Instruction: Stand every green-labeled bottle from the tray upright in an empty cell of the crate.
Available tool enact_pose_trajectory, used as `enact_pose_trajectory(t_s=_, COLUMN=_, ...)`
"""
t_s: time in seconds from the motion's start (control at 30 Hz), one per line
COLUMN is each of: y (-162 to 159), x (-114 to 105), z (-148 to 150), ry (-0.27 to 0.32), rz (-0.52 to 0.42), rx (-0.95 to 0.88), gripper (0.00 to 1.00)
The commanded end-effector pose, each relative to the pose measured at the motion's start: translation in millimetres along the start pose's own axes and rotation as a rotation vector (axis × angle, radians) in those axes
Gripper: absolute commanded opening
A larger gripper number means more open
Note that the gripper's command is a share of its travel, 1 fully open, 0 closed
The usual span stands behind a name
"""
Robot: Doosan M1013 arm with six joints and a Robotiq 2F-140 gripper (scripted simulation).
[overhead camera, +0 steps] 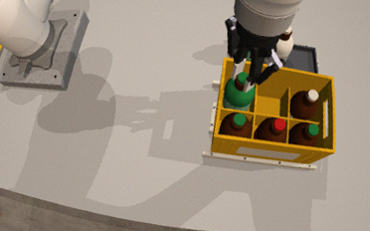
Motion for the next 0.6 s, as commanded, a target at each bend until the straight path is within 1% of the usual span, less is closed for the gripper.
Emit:
enact_pose_trajectory(t_s=0.0, y=2.7, x=3.4, z=-1.4, ry=0.000, rz=0.007, rx=-0.005, gripper=0.00)
enact_pose_trajectory(t_s=0.57, y=2.8, x=5.4, z=-1.4, ry=0.000, rz=0.007, rx=-0.005, gripper=0.00)
Point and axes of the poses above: the point where the finger pads meet when closed, its own x axis out along the fingers, its own z axis across the jaws, y = z × x, the point moved 7 cm from there along -x, back along the fingers, and after that the axes turned 4 degrees about -x, right-handed, at the moved point
